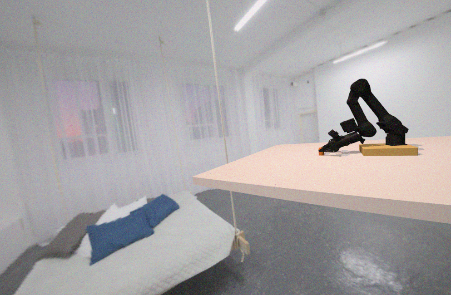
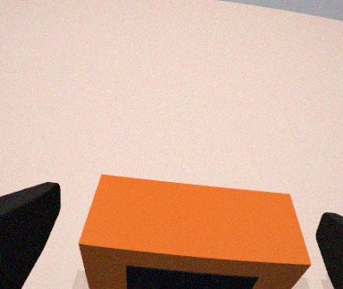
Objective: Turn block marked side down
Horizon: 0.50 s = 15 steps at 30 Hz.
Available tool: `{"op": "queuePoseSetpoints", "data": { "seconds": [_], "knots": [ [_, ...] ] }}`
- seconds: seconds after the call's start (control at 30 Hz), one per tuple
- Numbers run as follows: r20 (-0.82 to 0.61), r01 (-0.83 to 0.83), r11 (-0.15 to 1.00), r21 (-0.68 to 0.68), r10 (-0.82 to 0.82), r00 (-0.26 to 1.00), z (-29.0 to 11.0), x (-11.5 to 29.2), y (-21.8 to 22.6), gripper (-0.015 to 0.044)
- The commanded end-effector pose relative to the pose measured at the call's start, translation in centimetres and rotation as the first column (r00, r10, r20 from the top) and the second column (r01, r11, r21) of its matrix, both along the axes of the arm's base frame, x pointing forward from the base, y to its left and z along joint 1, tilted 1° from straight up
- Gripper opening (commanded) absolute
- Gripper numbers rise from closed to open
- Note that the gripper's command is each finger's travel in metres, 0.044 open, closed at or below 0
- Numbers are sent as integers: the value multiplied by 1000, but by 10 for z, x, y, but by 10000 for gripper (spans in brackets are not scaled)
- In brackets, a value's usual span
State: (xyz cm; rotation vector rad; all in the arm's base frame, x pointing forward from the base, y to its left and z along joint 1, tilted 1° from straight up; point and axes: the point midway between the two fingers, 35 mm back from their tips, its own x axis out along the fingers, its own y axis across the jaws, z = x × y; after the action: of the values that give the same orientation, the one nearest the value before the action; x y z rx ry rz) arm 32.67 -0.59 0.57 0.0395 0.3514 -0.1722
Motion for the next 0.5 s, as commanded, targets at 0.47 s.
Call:
{"op": "queuePoseSetpoints", "data": {
  "seconds": [0.47],
  "knots": [
    [-310, -4, 999, 46, 18, 951, 18, 22, 4, 440]
  ]
}}
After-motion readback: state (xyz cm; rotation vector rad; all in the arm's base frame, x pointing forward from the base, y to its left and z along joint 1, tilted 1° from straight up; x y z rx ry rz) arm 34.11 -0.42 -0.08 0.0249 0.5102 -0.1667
